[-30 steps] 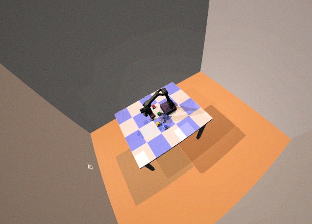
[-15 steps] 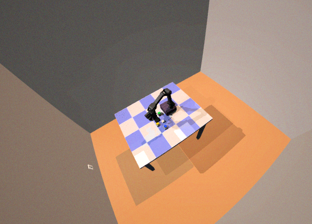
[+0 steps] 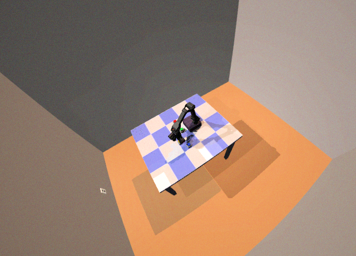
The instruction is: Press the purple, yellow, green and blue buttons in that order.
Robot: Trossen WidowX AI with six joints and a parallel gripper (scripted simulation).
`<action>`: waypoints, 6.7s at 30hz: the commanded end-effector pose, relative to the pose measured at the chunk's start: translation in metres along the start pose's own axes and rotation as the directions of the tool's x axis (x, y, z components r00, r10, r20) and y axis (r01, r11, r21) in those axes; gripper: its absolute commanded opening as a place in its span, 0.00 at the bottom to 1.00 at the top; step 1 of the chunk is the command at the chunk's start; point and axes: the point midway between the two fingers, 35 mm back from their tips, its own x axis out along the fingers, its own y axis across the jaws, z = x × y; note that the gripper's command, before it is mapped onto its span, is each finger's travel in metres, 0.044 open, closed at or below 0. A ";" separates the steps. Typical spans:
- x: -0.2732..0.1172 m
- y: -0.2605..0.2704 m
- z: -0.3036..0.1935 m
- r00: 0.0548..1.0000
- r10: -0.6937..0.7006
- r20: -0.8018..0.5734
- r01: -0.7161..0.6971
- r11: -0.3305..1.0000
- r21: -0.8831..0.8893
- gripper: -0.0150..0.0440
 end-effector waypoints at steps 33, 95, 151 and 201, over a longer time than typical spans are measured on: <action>0.033 0.001 0.003 1.000 0.005 0.015 -0.005 1.000 0.003 0.29; 0.024 -0.126 -0.100 1.000 -0.005 0.008 0.005 1.000 0.004 0.29; -0.065 -0.002 -0.048 0.999 -0.001 0.036 0.001 1.000 -0.007 0.29; 0.033 0.097 -0.058 1.000 0.013 0.011 -0.013 1.000 0.003 0.29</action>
